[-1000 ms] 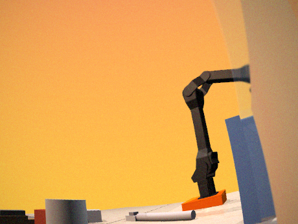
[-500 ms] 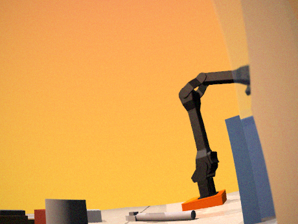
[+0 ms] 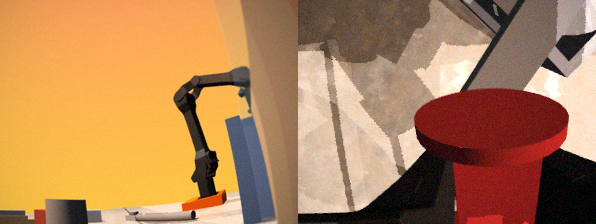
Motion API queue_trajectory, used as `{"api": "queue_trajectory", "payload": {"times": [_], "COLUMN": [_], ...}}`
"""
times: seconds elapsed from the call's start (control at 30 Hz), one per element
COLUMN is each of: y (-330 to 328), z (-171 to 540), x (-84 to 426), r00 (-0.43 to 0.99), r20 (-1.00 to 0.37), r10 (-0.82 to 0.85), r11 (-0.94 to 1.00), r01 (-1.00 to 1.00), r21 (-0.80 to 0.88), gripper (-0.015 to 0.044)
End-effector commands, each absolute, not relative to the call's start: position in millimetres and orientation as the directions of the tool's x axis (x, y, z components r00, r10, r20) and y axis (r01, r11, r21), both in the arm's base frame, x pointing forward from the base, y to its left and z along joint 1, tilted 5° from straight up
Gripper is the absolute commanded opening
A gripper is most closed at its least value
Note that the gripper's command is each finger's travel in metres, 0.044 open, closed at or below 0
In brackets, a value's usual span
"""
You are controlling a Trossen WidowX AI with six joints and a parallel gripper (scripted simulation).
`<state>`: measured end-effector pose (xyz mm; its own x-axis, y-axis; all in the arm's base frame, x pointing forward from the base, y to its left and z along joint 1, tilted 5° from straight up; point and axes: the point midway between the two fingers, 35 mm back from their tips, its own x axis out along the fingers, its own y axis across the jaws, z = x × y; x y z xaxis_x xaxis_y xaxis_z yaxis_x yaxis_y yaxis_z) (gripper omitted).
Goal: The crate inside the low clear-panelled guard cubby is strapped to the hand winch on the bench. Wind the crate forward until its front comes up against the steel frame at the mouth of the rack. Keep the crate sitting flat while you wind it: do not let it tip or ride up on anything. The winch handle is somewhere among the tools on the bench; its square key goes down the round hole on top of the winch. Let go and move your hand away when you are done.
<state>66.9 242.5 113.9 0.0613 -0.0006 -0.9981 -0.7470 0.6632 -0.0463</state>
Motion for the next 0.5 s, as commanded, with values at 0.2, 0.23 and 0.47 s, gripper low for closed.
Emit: {"api": "queue_trajectory", "payload": {"times": [0.2,0.23,0.47], "y": [217,216,210], "z": [112,112,113], "x": [76,77,80], "r00": [0.067,0.067,0.067], "r20": [-0.997,-0.997,-0.997], "r10": [-0.038,-0.038,-0.039], "r11": [0.669,0.669,0.669], "r01": [-0.74,-0.74,-0.74], "r21": [-0.075,-0.075,-0.076], "gripper": [0.0,0.0,0.0]}}
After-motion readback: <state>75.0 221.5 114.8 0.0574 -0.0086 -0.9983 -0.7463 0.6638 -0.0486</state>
